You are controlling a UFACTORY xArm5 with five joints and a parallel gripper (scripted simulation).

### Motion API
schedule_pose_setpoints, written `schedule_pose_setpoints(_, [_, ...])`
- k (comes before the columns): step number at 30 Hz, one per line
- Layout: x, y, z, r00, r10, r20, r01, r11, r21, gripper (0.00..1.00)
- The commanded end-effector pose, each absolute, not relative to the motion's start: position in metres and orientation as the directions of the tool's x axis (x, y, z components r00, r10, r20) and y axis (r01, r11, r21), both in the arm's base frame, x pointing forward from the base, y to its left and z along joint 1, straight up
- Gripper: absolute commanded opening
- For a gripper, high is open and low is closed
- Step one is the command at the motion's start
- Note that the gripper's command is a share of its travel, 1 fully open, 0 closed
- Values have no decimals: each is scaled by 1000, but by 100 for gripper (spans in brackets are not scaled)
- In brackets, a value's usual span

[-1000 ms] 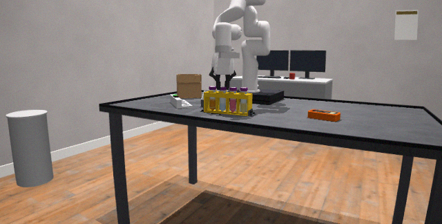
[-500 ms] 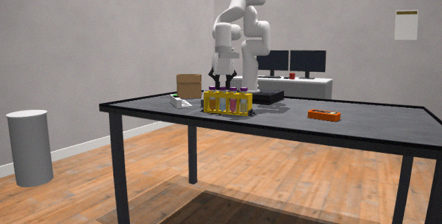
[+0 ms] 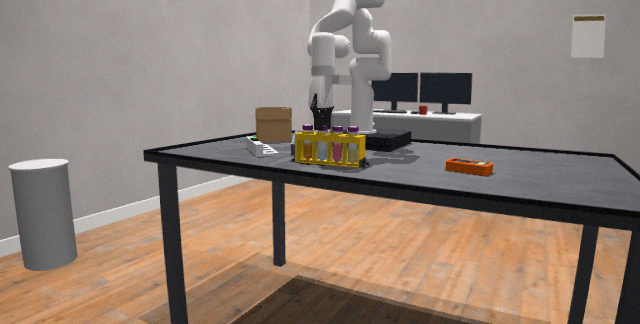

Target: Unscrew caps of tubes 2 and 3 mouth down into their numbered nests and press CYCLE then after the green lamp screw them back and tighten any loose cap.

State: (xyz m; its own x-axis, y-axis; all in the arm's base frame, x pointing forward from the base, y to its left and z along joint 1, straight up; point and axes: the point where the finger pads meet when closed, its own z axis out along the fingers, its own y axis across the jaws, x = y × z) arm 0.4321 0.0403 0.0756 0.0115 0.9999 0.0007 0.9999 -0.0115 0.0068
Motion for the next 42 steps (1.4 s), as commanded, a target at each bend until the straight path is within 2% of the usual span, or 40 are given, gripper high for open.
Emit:
schedule_pose_setpoints(1, [434, 40, 77, -265, 964, 3, 964, 265, 11, 46])
schedule_pose_setpoints(4, [434, 40, 77, -435, 900, 1, 900, 435, 11, 46])
schedule_pose_setpoints(6, [434, 40, 77, -435, 900, 1, 900, 435, 11, 46])
schedule_pose_setpoints(9, [434, 40, 77, -645, 764, -2, 764, 645, 11, 46])
schedule_pose_setpoints(16, [434, 40, 77, -670, 742, -2, 742, 670, 11, 46])
schedule_pose_setpoints(17, [434, 40, 77, -670, 742, -2, 742, 670, 11, 0])
schedule_pose_setpoints(31, [434, 40, 77, -670, 742, -2, 742, 670, 11, 0])
schedule_pose_setpoints(38, [434, 40, 77, -375, 927, 2, 927, 375, 11, 0])
schedule_pose_setpoints(40, [434, 40, 77, -375, 927, 2, 927, 375, 11, 0])
schedule_pose_setpoints(42, [434, 40, 77, -281, 960, 3, 960, 281, 11, 0])
